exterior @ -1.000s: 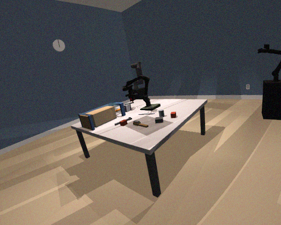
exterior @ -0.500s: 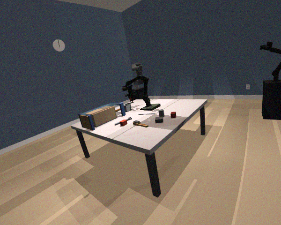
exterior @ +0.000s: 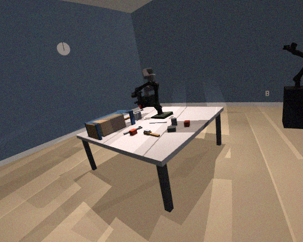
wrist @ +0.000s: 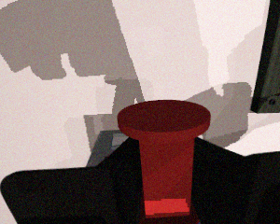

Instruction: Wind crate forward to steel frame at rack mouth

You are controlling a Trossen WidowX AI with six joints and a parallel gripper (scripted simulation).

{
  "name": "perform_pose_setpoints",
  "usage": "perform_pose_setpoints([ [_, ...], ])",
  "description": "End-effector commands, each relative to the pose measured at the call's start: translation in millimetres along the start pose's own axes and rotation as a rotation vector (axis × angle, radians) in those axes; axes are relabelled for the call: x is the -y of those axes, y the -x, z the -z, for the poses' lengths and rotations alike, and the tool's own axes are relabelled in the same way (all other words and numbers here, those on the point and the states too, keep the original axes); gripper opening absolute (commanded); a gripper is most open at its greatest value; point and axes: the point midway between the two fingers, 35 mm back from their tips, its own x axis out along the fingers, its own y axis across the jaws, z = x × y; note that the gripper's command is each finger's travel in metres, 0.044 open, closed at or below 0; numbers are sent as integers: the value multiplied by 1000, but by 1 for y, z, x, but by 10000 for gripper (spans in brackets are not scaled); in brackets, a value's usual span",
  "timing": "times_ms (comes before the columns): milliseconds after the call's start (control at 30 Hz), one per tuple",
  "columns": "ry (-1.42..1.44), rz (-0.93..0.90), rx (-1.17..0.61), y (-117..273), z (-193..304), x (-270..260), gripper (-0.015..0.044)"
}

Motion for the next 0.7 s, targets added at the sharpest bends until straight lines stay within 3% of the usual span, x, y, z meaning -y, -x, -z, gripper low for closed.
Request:
perform_pose_setpoints([
  [0, 0, -25, 12, 0, -3, -14, 0],
  [667, 0, -27, 12, 1, -2, -39, 0],
])
